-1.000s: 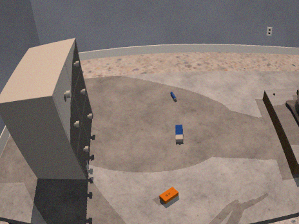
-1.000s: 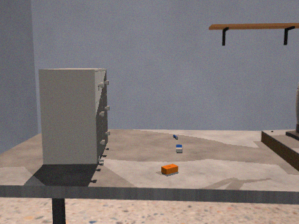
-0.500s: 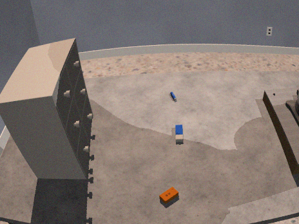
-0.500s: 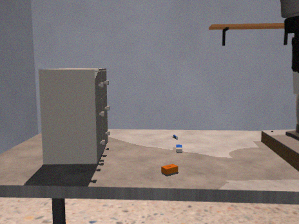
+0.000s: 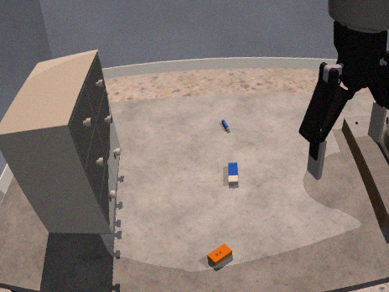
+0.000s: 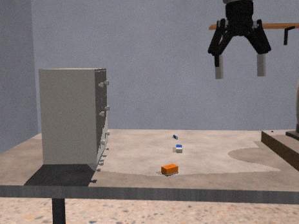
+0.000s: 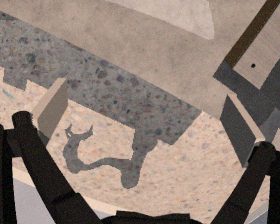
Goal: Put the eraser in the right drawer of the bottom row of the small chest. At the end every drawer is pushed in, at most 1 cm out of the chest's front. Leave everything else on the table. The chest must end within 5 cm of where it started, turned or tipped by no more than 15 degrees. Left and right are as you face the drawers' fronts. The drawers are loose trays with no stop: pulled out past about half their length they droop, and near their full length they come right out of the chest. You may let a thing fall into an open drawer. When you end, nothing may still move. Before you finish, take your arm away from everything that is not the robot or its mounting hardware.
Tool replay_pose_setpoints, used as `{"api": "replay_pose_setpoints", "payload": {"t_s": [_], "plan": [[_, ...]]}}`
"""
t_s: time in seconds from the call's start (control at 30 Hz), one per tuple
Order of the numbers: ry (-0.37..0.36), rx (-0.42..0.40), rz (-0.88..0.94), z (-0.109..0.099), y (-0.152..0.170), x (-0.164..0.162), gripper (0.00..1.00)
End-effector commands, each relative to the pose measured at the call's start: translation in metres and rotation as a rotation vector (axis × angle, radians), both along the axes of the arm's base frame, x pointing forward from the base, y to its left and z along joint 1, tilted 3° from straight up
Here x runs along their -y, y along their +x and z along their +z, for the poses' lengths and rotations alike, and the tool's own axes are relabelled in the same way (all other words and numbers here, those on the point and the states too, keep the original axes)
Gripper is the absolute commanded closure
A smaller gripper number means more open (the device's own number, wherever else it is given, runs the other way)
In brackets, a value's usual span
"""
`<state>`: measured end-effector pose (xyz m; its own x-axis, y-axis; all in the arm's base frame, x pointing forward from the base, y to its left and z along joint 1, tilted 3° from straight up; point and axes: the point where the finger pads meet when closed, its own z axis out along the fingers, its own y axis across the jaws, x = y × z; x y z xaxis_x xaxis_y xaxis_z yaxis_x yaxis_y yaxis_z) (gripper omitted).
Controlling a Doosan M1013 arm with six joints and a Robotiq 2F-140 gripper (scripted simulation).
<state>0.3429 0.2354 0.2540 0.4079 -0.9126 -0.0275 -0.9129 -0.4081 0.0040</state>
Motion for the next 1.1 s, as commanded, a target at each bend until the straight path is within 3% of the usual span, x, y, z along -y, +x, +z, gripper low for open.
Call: {"api": "replay_pose_setpoints", "payload": {"t_s": [0.0, 0.07, 0.1, 0.13, 0.17, 0.2, 0.23, 0.3, 0.33, 0.43, 0.5, 0.57, 0.67, 0.77, 0.83, 1.07], "plan": [[-0.012, 0.003, -0.279, 0.015, 0.044, 0.025, 0.00], [-0.014, 0.003, -0.321, 0.015, 0.044, 0.025, 0.00], [-0.014, 0.006, -0.460, 0.024, 0.066, 0.043, 0.00], [-0.014, 0.006, -0.469, 0.024, 0.066, 0.043, 0.00], [-0.013, 0.007, -0.574, 0.033, 0.087, 0.063, 0.00], [-0.015, 0.008, -0.614, 0.033, 0.087, 0.063, 0.00], [-0.013, 0.009, -0.694, 0.041, 0.106, 0.084, 0.00], [-0.015, 0.011, -0.756, 0.041, 0.106, 0.084, 0.00], [-0.014, 0.013, -0.881, 0.049, 0.124, 0.106, 0.00], [-0.015, 0.013, -0.894, 0.049, 0.124, 0.106, 0.00], [-0.013, 0.017, -1.145, 0.064, 0.154, 0.151, 0.00], [-0.013, 0.017, -1.153, 0.064, 0.154, 0.151, 0.00], [-0.012, 0.022, -1.384, 0.076, 0.177, 0.195, 0.00], [-0.011, 0.023, -1.487, 0.082, 0.186, 0.215, 0.00], [-0.008, 0.027, -1.665, 0.092, 0.199, 0.252, 0.00], [-0.004, 0.032, -1.902, 0.105, 0.212, 0.304, 0.00]]}}
